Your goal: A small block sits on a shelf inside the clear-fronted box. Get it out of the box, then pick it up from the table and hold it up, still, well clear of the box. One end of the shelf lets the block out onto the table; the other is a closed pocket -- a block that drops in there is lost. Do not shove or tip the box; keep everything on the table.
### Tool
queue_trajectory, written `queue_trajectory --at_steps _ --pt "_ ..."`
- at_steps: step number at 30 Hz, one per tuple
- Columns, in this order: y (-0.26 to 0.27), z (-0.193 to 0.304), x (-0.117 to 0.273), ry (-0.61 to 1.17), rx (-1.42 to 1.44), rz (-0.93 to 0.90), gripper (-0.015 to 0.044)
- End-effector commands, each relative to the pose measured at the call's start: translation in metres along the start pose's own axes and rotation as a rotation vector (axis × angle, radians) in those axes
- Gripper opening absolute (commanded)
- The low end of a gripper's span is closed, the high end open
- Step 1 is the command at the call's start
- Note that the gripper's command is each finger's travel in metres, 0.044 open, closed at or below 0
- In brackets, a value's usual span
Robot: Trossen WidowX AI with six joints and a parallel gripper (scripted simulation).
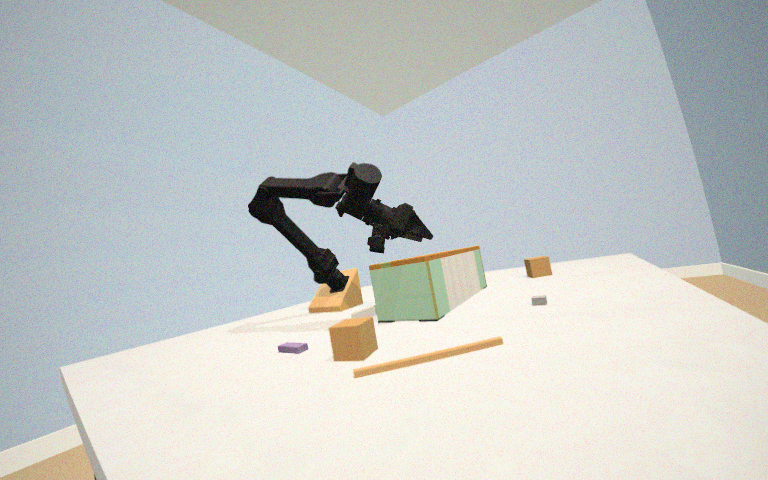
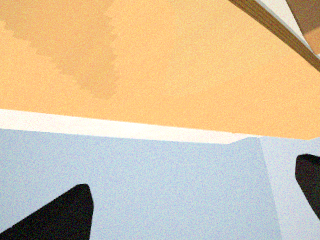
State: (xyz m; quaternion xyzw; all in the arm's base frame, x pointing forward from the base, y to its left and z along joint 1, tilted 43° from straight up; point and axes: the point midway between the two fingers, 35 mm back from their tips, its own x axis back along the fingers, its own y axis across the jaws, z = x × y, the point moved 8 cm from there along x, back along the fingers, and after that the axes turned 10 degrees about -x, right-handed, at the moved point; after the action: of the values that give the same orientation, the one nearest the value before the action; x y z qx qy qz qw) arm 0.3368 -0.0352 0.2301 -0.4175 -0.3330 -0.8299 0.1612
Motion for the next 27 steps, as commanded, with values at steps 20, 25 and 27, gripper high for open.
queue_trajectory --at_steps 20,25,27 --pt "-0.082 0.020 0.006 -0.667 0.688 0.373 0.0400" --pt "-0.081 0.017 0.003 -0.666 0.688 0.373 0.0400" --pt "-0.080 0.015 0.000 -0.666 0.688 0.373 0.0400"
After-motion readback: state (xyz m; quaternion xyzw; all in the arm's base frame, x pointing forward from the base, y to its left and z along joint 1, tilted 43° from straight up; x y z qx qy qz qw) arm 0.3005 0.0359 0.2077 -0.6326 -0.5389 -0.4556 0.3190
